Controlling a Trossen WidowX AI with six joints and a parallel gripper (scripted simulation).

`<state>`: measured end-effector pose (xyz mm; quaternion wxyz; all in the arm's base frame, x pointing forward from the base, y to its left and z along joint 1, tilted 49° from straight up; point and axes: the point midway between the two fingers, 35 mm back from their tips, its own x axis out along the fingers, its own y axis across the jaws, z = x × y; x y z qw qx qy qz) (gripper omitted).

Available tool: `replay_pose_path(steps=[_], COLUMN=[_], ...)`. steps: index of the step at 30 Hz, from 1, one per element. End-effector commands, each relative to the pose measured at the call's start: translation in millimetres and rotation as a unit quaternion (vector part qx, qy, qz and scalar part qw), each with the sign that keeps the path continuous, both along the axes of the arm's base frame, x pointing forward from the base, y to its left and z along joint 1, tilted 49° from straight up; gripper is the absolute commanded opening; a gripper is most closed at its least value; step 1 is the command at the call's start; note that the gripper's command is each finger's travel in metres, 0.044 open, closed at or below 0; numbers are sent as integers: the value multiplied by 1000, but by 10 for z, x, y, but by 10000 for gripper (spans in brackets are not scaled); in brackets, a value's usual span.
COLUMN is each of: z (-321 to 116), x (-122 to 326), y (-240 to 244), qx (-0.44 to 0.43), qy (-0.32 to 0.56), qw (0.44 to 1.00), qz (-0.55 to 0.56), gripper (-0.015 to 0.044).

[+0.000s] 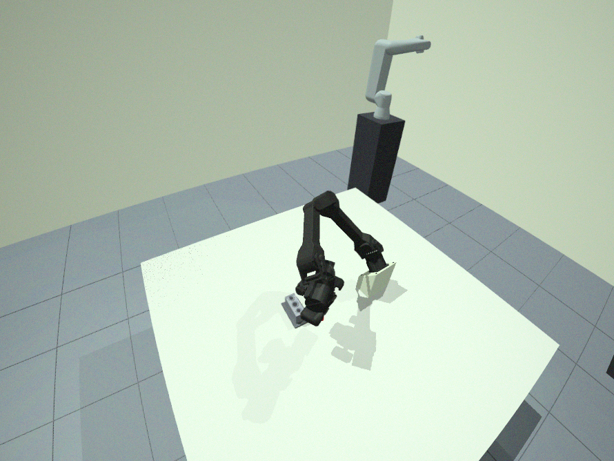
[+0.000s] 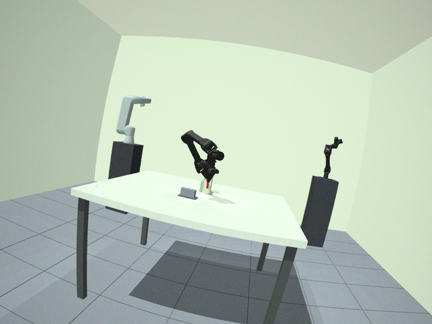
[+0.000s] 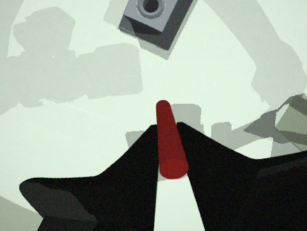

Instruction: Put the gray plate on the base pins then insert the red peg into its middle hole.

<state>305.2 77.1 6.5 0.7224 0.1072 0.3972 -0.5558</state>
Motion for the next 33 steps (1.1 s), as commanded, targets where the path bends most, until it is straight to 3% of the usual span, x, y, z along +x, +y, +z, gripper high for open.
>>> replay_pose_path(steps=[1,33], z=[105,784], x=[86,420], y=[-65,-695], qx=[0,-18], qy=[-4,-7], qw=[1000,1000], qz=[2,3], gripper=[0,0])
